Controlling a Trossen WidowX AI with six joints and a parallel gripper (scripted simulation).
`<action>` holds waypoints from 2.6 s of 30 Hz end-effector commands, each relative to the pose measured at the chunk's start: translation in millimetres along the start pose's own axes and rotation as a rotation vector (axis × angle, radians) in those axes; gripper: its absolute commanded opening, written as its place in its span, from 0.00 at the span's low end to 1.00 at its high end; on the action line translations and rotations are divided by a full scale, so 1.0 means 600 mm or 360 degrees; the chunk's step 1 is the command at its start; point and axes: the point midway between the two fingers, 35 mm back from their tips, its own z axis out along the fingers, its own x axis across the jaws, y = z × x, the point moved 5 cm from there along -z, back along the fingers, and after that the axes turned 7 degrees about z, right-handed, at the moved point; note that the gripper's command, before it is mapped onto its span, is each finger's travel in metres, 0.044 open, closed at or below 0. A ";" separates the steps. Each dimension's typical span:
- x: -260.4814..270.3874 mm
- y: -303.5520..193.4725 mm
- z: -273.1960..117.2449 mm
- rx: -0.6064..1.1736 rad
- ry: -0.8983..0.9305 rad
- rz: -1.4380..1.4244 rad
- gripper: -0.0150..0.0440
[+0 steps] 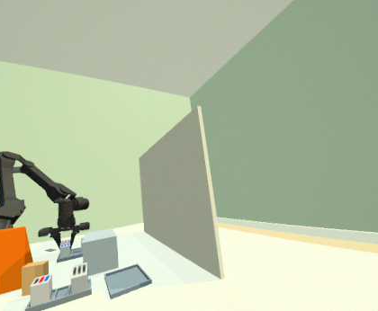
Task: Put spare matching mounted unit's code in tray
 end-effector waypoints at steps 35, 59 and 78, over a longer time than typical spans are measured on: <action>0.013 -0.005 -0.226 0.0020 -0.0026 0.0011 0.25; -0.109 -0.037 -0.270 0.0069 -0.0060 0.0027 0.25; -0.243 -0.134 -0.298 0.0121 -0.0095 0.0038 0.25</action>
